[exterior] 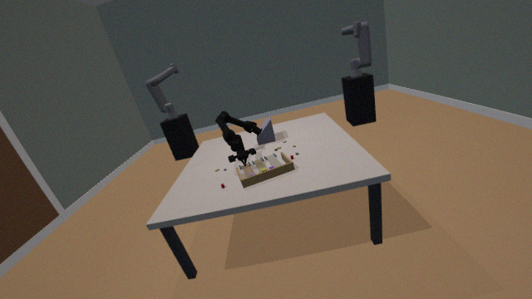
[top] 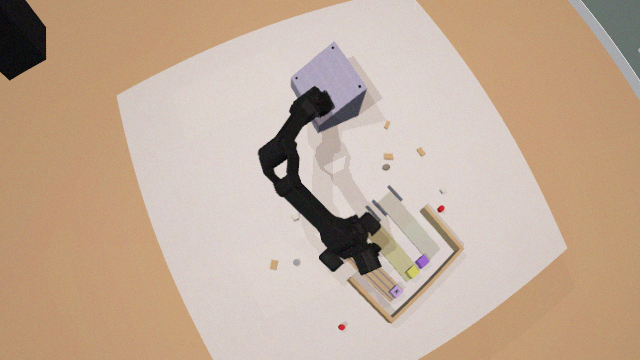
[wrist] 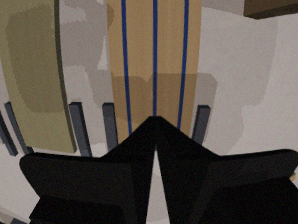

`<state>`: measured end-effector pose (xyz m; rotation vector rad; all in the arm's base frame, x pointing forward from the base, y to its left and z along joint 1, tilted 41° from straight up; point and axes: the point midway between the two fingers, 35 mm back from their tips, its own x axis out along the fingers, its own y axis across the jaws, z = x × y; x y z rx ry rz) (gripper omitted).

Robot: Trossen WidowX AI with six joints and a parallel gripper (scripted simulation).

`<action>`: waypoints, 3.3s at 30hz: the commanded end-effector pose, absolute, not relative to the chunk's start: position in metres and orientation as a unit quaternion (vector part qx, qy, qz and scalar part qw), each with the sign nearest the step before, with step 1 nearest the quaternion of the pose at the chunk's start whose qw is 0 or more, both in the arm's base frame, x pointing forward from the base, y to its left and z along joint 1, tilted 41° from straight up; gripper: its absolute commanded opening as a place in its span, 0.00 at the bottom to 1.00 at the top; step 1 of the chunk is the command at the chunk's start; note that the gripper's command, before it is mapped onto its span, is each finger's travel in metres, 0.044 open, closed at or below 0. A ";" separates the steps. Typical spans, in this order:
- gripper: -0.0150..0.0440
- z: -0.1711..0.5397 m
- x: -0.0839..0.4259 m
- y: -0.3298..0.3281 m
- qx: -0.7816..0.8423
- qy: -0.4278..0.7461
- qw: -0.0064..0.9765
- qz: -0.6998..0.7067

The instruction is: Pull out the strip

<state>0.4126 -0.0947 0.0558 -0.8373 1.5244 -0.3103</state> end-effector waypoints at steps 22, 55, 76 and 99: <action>0.25 0.053 0.413 -0.097 -0.366 0.667 0.634 -0.134; 0.25 0.056 0.380 -0.107 -0.367 0.668 0.633 -0.134; 0.25 0.059 0.350 -0.116 -0.367 0.669 0.633 -0.134; 0.25 0.063 0.318 -0.125 -0.367 0.669 0.632 -0.134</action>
